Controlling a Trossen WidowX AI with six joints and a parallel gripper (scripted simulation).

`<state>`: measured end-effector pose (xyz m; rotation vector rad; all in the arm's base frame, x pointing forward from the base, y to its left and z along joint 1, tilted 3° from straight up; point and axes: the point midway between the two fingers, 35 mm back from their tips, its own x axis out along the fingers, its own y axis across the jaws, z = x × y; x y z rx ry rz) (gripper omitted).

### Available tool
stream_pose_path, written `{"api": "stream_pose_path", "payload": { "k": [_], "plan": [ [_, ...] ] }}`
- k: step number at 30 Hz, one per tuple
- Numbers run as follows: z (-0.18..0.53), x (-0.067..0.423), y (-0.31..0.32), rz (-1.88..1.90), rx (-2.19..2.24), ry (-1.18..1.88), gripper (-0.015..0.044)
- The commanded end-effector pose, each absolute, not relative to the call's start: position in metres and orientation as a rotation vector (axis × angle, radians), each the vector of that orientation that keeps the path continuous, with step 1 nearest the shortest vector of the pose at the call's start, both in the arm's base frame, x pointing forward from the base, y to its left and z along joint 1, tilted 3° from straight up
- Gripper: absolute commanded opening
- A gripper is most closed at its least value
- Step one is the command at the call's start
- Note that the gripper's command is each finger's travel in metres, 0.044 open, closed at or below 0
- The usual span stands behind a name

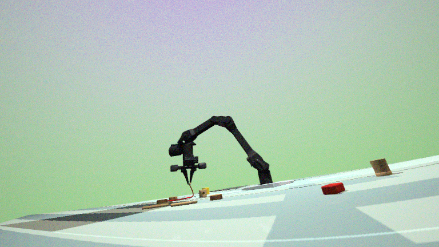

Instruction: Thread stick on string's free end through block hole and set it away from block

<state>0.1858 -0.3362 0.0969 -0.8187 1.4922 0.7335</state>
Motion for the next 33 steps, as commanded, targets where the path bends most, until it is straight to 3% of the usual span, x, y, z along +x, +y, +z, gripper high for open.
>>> {"api": "stream_pose_path", "payload": {
  "k": [1,33],
  "plan": [
    [0.096,0.182,-0.342,0.741,-0.817,1.497,0.0],
    [0.099,0.159,-0.377,0.739,-0.819,1.503,0.0]
  ]
}}
